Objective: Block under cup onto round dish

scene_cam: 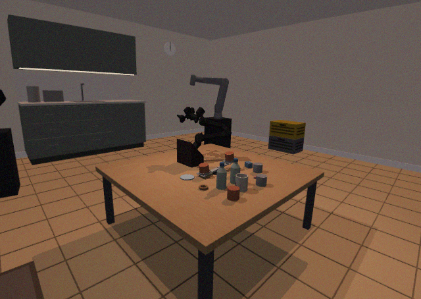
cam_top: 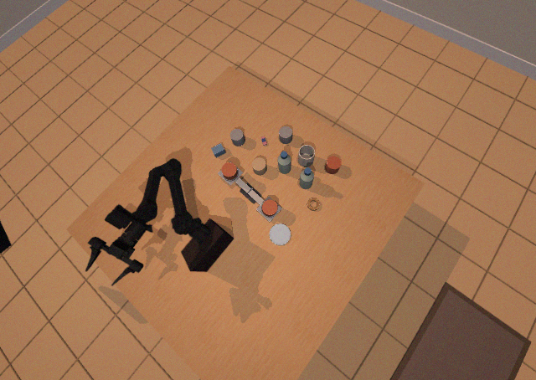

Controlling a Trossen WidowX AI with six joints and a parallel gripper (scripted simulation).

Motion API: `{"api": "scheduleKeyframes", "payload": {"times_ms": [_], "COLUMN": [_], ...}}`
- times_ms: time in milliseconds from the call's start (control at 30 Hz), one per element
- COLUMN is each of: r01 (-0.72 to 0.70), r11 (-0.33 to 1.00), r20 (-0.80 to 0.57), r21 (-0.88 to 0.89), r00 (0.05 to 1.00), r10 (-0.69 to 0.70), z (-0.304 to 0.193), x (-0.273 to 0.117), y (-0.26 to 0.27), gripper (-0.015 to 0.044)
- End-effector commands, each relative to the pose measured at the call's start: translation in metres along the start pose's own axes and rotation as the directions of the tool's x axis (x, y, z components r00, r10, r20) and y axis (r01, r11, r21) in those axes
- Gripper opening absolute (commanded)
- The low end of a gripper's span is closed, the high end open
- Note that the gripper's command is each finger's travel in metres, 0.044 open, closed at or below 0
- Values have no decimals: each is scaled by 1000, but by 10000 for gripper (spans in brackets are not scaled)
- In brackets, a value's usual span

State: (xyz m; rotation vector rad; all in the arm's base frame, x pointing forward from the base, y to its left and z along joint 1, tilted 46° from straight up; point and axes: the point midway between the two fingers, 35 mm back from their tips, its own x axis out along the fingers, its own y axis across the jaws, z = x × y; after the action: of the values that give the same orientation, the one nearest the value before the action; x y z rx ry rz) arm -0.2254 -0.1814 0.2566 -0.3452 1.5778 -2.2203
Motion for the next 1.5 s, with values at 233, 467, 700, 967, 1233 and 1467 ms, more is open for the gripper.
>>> {"api": "scheduleKeyframes", "payload": {"times_ms": [233,467,700,967,1233,1467], "r01": [-277,-438,-576,-690,-755,-763], "r11": [957,881,767,596,383,173], "r20": [214,315,381,405,372,297], "r21": [-91,-180,-283,-410,-533,-623], "r00": [933,823,666,447,197,-27], "r10": [290,473,641,798,907,955], "z": [53,80,101,116,121,116], "x": [-12,-33,-64,-108,-160,-208], "y": [62,103,141,179,209,226], "gripper": [440,440,440,440,440,440]}}
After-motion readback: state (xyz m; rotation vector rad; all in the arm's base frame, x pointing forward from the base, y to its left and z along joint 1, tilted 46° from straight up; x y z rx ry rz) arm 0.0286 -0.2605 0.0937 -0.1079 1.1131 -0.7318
